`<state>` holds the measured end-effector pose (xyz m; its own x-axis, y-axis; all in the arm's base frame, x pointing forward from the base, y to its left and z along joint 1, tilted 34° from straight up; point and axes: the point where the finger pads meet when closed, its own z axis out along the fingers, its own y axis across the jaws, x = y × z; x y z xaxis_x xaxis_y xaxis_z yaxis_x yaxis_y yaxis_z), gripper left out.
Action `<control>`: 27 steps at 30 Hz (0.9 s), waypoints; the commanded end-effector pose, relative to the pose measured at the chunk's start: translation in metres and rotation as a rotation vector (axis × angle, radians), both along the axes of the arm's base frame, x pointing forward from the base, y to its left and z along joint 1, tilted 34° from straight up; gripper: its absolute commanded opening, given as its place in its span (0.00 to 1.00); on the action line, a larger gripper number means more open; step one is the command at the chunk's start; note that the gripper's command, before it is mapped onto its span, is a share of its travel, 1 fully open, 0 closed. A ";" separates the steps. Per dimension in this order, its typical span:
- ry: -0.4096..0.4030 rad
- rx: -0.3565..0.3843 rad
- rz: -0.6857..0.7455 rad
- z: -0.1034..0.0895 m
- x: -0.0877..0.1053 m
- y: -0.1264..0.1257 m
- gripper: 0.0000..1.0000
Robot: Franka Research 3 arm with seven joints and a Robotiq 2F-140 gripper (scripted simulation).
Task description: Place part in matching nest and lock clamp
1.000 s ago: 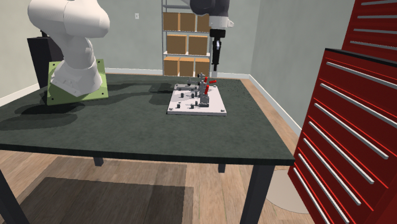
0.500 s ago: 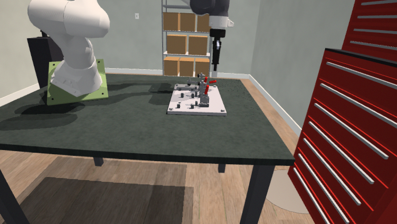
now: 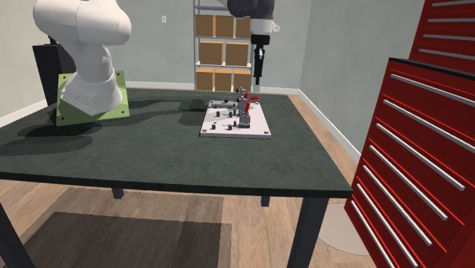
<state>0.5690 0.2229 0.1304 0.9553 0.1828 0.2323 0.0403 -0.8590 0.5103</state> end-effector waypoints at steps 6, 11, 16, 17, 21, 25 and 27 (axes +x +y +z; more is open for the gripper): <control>0.000 -0.002 -0.004 -0.002 0.000 -0.003 0.00; 0.000 -0.002 -0.004 -0.006 0.001 -0.006 0.00; 0.000 -0.002 -0.004 -0.010 0.002 -0.008 0.00; 0.000 -0.002 -0.004 -0.010 0.002 -0.009 0.00; 0.000 -0.002 -0.004 -0.010 0.002 -0.009 0.00; 0.000 -0.002 -0.004 -0.010 0.002 -0.009 0.00; 0.000 -0.002 -0.004 -0.010 0.002 -0.009 0.00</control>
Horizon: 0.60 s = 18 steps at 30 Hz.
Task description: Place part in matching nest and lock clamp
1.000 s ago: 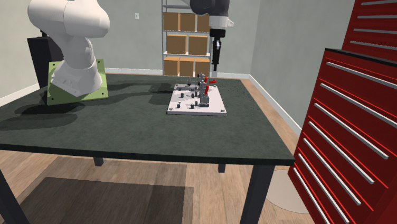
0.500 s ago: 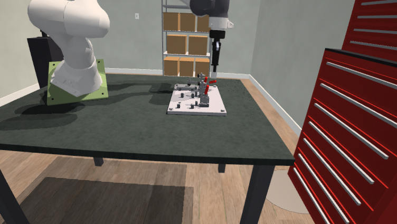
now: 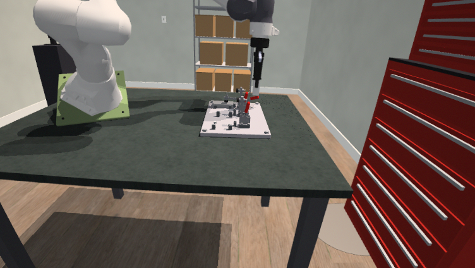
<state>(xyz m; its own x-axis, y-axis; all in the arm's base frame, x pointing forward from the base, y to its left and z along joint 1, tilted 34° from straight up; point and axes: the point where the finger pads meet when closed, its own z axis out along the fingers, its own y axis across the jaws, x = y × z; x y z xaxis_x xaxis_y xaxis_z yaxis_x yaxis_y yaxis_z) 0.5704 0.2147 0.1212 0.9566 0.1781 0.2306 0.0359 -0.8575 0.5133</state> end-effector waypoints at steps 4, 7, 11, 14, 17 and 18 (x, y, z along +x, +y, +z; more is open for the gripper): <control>-0.001 0.001 0.002 -0.001 0.001 0.000 0.00; -0.001 0.001 0.002 -0.001 0.001 0.000 0.00; -0.001 0.001 0.002 -0.001 0.001 0.000 0.00; -0.001 0.001 0.002 -0.002 0.001 0.000 0.00; -0.001 0.001 0.002 -0.002 0.002 0.000 0.00; -0.001 0.001 0.002 -0.002 0.002 0.000 0.00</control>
